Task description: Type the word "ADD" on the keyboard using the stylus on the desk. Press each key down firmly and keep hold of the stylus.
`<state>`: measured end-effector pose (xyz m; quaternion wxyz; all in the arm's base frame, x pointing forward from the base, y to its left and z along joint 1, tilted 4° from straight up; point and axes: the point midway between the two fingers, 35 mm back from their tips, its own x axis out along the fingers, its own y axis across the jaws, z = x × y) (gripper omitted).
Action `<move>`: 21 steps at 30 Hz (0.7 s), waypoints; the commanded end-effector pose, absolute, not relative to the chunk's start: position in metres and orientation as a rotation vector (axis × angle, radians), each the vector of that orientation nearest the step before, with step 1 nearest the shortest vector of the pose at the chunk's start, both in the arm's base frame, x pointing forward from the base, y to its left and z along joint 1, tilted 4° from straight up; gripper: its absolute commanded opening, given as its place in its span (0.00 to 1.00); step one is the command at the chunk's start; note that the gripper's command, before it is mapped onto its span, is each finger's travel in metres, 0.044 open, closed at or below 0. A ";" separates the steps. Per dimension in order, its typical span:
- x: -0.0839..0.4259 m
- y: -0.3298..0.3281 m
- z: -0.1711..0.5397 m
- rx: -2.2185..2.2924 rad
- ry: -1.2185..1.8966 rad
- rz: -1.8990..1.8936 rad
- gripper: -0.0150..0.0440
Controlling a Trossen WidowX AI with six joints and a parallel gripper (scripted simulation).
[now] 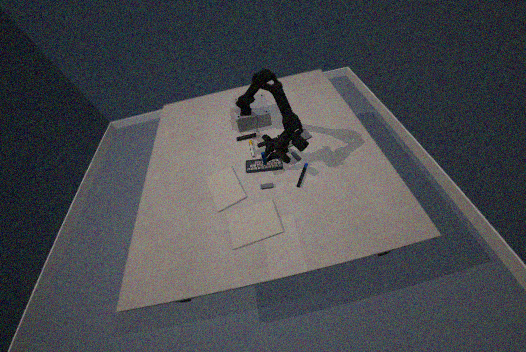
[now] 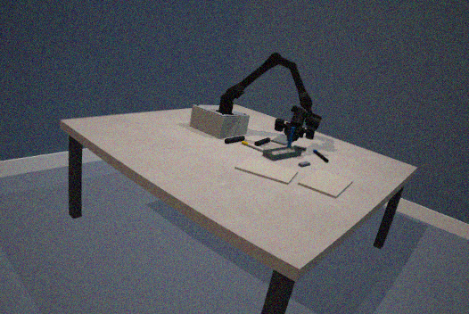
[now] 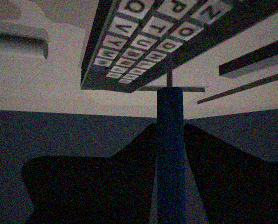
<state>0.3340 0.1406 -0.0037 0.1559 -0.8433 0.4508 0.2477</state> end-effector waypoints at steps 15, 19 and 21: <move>0.335 0.142 -0.012 -2.413 1.290 0.701 0.39; 0.335 0.142 -0.013 -2.413 1.290 0.701 0.39; 0.335 0.142 -0.012 -2.413 1.290 0.701 0.39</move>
